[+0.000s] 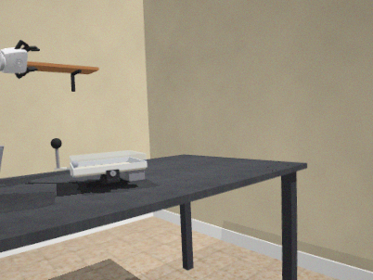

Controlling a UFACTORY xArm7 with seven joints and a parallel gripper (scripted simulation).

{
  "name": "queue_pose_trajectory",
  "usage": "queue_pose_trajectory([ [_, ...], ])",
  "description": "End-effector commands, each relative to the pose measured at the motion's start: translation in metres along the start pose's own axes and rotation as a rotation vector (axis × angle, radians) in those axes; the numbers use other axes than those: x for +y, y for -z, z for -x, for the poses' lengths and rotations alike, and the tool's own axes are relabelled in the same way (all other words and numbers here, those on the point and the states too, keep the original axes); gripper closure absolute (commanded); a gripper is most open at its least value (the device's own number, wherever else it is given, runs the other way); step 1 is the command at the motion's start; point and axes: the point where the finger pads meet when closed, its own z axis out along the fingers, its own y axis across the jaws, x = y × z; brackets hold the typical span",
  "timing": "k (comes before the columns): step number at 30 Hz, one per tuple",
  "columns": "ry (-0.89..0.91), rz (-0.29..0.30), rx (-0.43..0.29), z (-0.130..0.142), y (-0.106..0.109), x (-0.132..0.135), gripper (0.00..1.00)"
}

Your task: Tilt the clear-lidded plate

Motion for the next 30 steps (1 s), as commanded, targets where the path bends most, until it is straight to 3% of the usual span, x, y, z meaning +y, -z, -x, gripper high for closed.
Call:
queue_pose_trajectory([
  [1, -0.009, -0.003, -0.021, 0.005, -0.003, 0.003, 0.0],
  [7, -0.009, -0.003, -0.021, 0.005, -0.003, 0.003, 0.0],
  [11, -0.051, -0.043, -0.167, 0.042, -0.019, 0.013, 0.0],
  [25, -0.079, -0.078, -0.276, 0.073, -0.029, 0.017, 0.0],
  [27, -0.109, -0.121, -0.393, 0.106, -0.035, 0.017, 0.0],
  [30, -0.118, -0.135, -0.43, 0.117, -0.036, 0.017, 0.0],
])
